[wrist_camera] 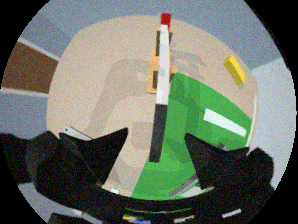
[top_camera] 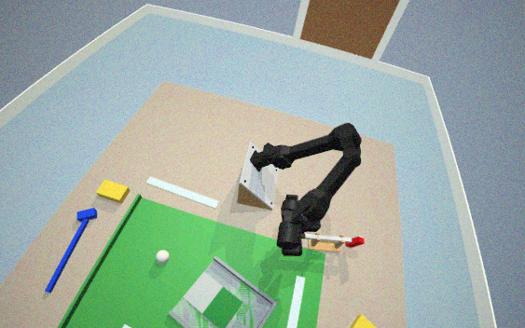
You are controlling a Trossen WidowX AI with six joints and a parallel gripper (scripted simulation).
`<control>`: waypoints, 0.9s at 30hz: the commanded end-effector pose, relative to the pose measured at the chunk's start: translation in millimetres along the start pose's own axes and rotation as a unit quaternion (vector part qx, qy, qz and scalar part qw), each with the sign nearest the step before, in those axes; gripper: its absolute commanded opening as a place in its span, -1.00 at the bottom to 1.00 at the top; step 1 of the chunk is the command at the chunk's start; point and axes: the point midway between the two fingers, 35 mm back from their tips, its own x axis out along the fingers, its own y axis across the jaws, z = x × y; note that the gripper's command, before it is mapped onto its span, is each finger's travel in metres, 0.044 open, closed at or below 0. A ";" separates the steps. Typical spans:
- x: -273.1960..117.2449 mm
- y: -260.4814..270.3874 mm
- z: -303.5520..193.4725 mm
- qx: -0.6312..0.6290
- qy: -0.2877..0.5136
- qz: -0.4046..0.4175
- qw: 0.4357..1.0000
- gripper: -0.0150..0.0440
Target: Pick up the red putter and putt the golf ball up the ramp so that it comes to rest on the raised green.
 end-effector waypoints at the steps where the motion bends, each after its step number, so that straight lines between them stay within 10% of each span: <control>1: 5.6 0.5 -1.0 0.002 -0.002 0.000 1.000 1.00; 15: 23.1 0.7 -5.3 0.001 -0.003 0.000 1.000 1.00; 27: 19.8 0.2 -4.4 -0.001 -0.001 0.000 1.000 -0.07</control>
